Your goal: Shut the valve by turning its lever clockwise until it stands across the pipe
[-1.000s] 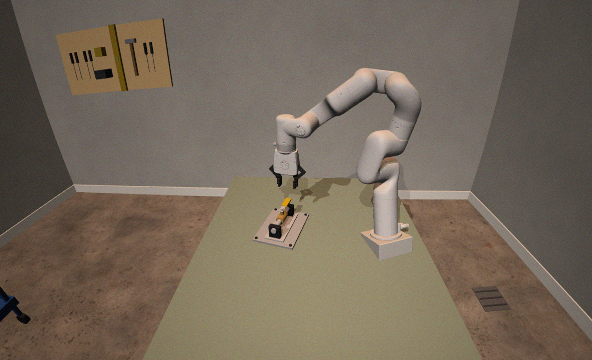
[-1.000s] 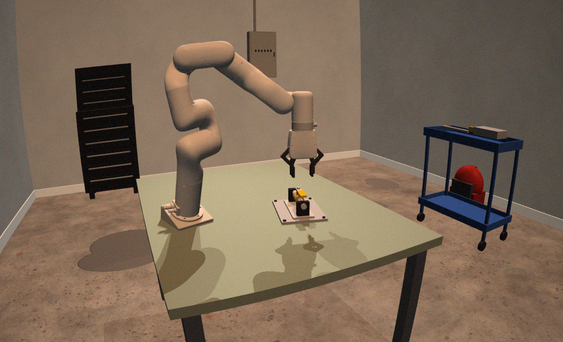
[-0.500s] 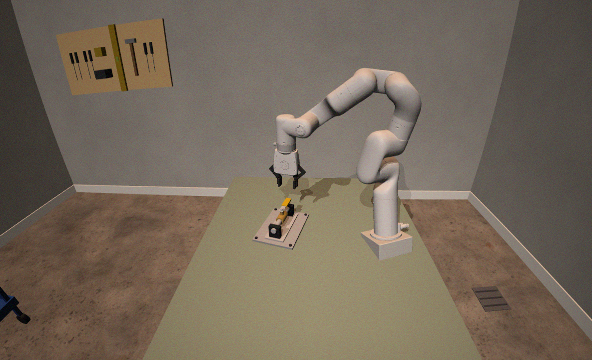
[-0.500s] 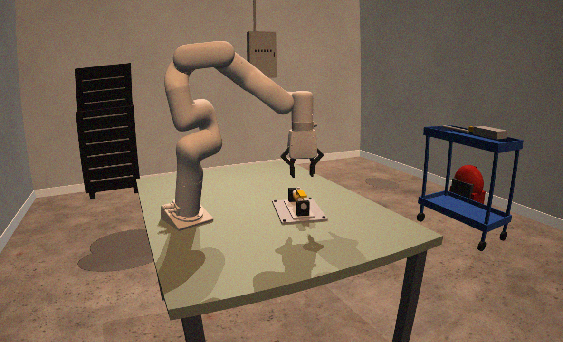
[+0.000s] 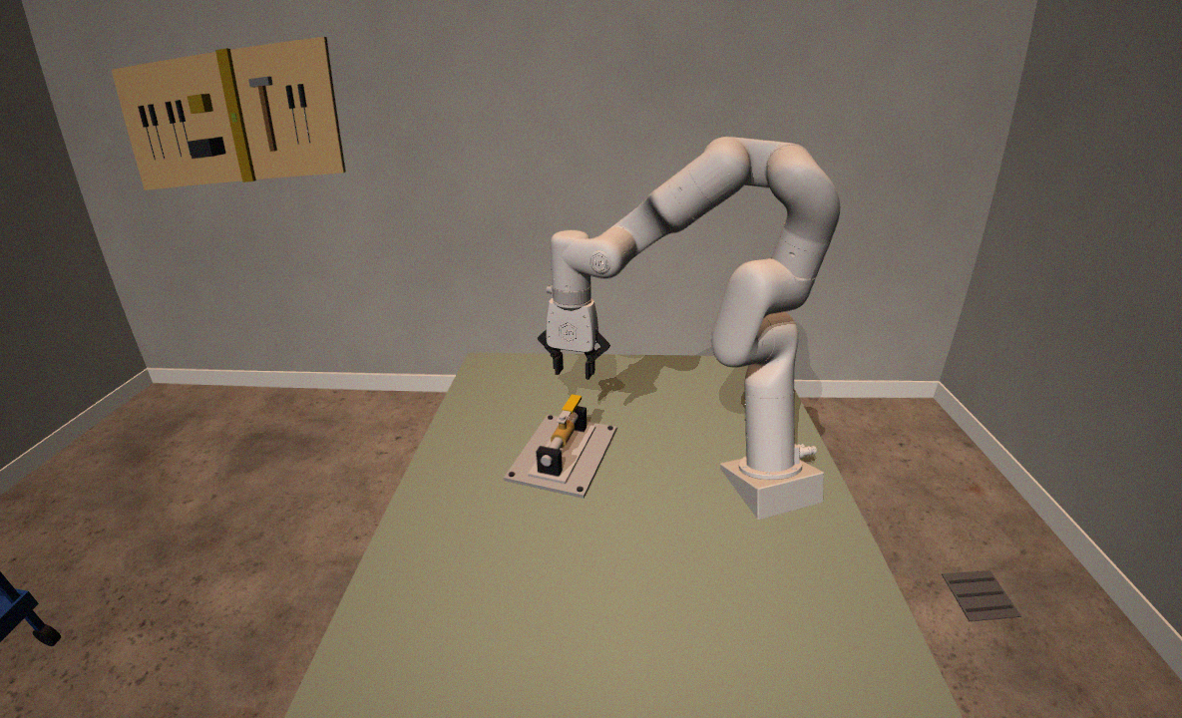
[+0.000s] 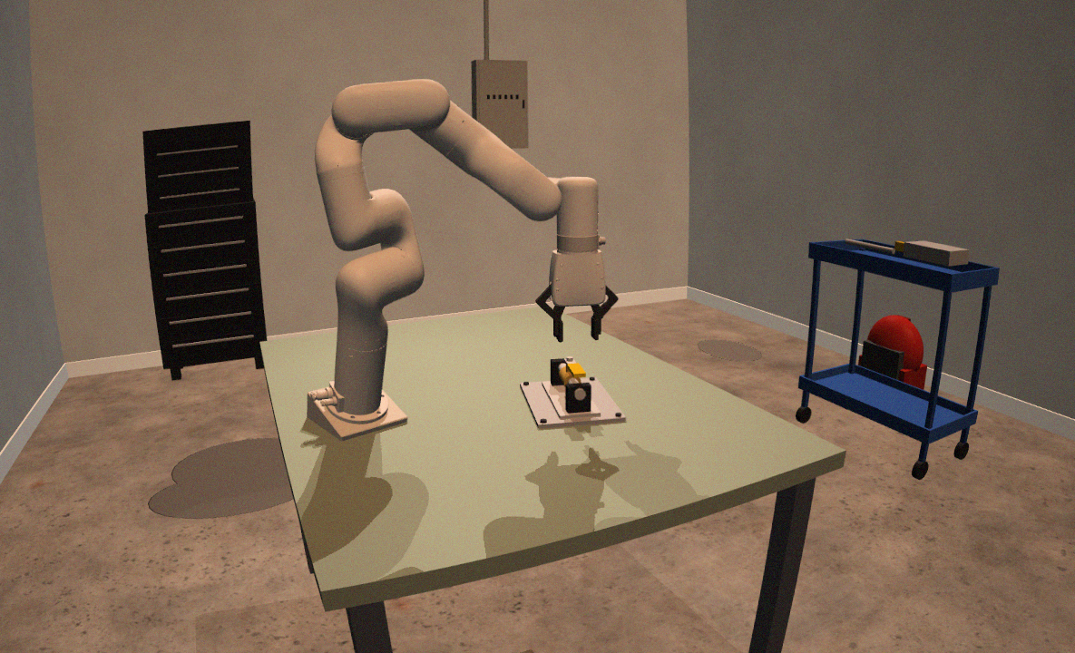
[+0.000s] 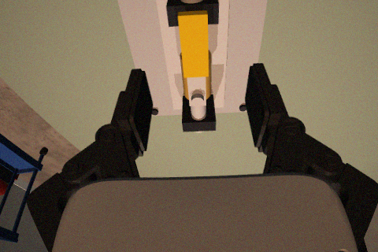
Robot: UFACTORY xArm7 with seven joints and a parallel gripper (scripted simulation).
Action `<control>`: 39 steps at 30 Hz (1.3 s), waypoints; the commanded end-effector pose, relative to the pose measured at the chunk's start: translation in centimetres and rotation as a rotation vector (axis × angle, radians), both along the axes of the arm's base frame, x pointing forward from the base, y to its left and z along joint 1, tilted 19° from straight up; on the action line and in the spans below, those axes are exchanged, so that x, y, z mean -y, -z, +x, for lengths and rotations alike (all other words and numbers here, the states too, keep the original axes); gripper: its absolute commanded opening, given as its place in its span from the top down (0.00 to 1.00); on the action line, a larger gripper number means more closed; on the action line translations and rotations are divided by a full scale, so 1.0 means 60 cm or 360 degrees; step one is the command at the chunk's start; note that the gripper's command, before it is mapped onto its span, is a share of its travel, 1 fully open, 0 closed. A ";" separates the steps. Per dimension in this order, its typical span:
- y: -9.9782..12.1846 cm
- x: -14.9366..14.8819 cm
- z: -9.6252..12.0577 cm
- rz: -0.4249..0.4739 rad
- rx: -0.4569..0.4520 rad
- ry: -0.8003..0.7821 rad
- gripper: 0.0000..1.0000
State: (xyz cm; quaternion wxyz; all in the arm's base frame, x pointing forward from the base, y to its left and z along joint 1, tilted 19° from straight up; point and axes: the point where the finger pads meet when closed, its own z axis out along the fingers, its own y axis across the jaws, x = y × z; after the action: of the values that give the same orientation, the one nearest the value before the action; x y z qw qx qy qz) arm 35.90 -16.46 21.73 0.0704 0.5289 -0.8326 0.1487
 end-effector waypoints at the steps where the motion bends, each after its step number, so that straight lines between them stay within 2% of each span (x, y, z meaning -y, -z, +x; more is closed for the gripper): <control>1: 0.003 0.002 0.002 -0.0003 0.0005 -0.0002 0.32; 28: 0.067 0.024 0.005 -0.0003 0.0005 -0.0002 0.32; 39: 0.079 0.028 0.006 -0.0003 0.0005 -0.0002 0.32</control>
State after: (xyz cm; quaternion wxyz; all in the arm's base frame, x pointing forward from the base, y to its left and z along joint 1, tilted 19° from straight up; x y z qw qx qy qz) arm 36.12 -18.07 17.01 0.0705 0.5290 -0.8325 0.1486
